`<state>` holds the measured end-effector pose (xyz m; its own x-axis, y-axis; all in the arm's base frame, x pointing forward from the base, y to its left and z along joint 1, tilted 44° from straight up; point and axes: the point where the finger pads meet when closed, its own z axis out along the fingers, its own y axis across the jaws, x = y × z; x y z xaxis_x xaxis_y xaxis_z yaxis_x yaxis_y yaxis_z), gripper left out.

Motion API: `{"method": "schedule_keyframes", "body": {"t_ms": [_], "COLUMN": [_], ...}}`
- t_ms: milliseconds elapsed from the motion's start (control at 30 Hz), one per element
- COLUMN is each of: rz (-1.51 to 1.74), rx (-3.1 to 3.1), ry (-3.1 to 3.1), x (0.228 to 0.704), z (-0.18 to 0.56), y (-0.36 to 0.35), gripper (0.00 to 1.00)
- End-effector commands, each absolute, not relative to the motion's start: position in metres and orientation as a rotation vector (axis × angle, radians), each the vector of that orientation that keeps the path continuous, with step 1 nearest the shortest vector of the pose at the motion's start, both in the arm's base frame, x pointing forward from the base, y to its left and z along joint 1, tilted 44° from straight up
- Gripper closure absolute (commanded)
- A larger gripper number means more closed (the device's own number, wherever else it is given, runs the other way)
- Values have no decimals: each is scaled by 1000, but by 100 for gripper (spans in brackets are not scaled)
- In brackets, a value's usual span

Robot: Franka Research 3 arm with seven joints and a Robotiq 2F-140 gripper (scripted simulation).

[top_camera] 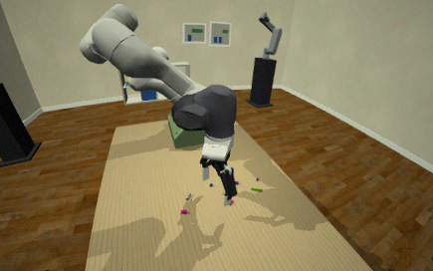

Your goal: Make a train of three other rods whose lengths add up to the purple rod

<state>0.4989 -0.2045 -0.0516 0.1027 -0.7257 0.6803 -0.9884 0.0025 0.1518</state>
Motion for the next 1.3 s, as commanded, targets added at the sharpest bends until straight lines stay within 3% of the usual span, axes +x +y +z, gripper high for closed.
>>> {"method": "schedule_keyframes", "body": {"t_ms": [0,1267], "rz": [472,192], "rx": [1890,2211], "ry": [-1512,-872], "x": [500,500], "z": [-49,-50], "y": [-206,-206], "gripper": [0,0]}}
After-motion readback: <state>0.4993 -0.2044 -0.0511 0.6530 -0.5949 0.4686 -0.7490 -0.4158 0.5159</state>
